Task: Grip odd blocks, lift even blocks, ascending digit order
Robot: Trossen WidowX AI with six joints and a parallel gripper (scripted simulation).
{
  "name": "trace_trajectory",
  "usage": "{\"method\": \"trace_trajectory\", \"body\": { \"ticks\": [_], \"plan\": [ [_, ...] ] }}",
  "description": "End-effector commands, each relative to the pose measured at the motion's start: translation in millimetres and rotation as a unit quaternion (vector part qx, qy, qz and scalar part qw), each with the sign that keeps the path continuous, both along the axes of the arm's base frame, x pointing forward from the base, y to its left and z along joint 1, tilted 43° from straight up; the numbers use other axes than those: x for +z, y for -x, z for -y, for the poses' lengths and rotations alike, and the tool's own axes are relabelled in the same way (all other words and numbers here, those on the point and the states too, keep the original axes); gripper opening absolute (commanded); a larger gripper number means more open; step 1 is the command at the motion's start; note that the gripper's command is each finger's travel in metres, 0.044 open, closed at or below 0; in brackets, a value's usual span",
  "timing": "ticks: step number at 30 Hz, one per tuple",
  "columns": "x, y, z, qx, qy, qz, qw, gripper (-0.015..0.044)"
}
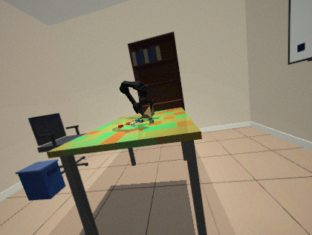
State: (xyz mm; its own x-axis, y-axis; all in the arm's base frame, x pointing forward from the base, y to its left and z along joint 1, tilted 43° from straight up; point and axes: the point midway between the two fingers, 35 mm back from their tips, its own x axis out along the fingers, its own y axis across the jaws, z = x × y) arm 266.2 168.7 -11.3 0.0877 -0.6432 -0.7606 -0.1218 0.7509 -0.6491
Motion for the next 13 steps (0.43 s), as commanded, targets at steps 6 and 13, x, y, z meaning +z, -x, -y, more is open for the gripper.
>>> {"method": "trace_trajectory", "body": {
  "ticks": [6, 13],
  "plan": [
    [-36, 61, -100, -0.001, 0.006, -0.004, 1.0, 0.04],
    [-36, 61, -100, -0.001, 0.006, -0.004, 1.0, 0.04]
  ]
}}
